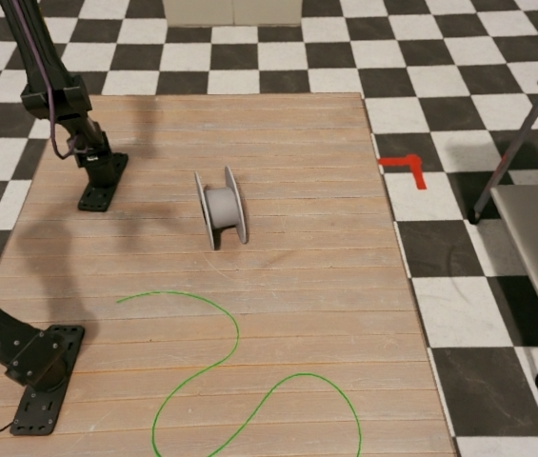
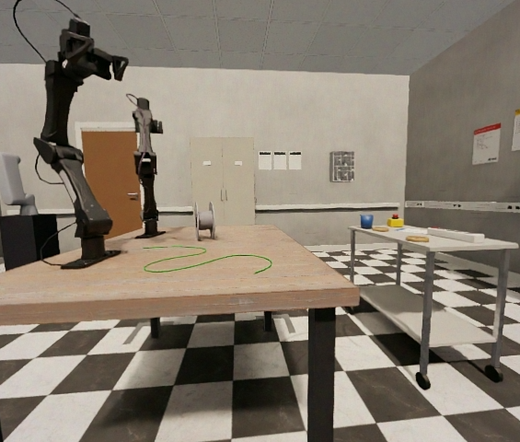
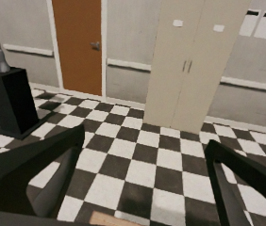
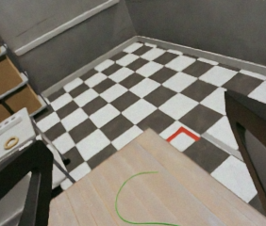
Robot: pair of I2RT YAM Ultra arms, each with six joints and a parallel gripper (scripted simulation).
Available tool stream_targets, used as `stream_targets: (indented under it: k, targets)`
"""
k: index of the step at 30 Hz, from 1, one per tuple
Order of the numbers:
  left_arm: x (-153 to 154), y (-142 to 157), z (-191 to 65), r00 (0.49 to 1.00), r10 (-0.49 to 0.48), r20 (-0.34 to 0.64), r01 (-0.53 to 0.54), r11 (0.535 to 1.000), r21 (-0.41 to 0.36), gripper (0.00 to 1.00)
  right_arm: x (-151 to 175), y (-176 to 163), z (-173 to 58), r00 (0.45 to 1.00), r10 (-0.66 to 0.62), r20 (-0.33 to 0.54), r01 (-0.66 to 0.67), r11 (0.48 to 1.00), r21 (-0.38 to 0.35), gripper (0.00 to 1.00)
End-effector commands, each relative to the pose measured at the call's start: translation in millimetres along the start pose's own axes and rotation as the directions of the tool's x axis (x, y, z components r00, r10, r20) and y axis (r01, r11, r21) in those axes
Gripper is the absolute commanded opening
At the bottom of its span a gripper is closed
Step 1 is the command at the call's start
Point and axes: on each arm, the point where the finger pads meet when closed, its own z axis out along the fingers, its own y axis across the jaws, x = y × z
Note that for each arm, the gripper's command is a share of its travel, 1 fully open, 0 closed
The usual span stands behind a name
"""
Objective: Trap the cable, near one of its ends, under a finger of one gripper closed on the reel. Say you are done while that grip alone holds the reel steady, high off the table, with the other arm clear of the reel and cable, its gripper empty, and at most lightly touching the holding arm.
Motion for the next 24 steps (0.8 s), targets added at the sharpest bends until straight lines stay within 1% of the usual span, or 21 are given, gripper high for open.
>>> stream_targets:
  k: [1,3,5,6,8,11,18,20,24]
  targets:
    - [-2,5,0,1.0,-0.014,-0.004,0.014,1.0,-0.01,1.0,-12,5,-2,0.999,-0.01,0.041,0.011,1.0,-0.022,1.0]
    - [-2,5,0,1.0,-0.014,-0.004,0.014,1.0,-0.01,1.0,-12,5,-2,0.999,-0.01,0.041,0.011,1.0,-0.022,1.0]
    - [-2,3,0,1.0,-0.014,-0.004,0.014,1.0,-0.001,1.0,-12,9,-2,0.999,-0.01,0.041,0.012,0.999,-0.046,1.0]
    - [-2,2,0,1.0,-0.014,-0.003,0.014,1.0,0.006,1.0,-12,16,-3,0.999,-0.008,0.041,0.012,0.996,-0.092,1.0]
    - [-2,0,0,1.0,-0.012,-0.004,0.012,1.0,0.021,1.0,-12,22,-4,0.999,-0.007,0.041,0.013,0.991,-0.134,1.0]
    - [-2,-5,0,1.0,-0.012,-0.003,0.012,0.999,0.051,1.0,-12,36,-6,0.999,-0.005,0.041,0.014,0.975,-0.221,1.0]
    - [-2,-17,-1,1.0,-0.012,-0.004,0.012,0.992,0.124,1.0,-11,68,-18,0.999,0.001,0.041,0.017,0.905,-0.426,1.0]
    - [-2,-17,-1,1.0,-0.012,-0.004,0.012,0.992,0.124,1.0,-11,68,-18,0.999,0.001,0.041,0.017,0.905,-0.426,1.0]
    - [-2,-21,-2,1.0,-0.012,-0.004,0.012,0.988,0.151,1.0,-11,79,-23,0.999,0.003,0.041,0.017,0.868,-0.497,1.0]
